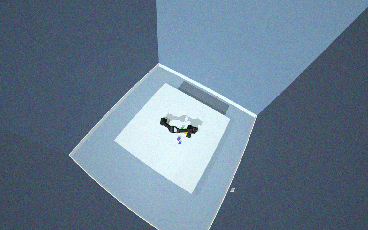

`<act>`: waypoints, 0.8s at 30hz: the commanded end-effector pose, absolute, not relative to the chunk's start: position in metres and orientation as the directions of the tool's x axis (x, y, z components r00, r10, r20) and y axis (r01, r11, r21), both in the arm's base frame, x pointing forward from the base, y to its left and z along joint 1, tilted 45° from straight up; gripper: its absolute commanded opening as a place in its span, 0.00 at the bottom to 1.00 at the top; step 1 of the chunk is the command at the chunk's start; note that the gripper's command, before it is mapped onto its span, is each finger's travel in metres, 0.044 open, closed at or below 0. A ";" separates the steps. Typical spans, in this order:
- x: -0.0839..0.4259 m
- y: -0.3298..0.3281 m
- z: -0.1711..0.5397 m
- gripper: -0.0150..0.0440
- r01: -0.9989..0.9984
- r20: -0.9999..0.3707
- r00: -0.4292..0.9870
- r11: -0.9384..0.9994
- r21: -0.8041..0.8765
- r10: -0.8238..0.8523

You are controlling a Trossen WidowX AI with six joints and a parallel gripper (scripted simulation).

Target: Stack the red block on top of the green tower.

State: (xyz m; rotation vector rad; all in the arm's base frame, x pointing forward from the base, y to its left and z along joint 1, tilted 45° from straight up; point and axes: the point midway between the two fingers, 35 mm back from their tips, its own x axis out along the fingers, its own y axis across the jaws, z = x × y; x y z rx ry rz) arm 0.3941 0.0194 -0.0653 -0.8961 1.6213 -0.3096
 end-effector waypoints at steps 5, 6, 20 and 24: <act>0.394 0.019 -0.065 0.47 -0.380 -0.720 -0.006 0.668 -0.640 -0.694; 0.394 0.019 -0.065 0.46 -0.380 -0.720 -0.006 0.668 -0.640 -0.694; 0.395 0.038 -0.047 0.25 -0.384 -0.719 -0.005 0.665 -0.641 -0.695; 0.395 0.051 -0.033 0.25 -0.386 -0.718 -0.005 0.664 -0.641 -0.696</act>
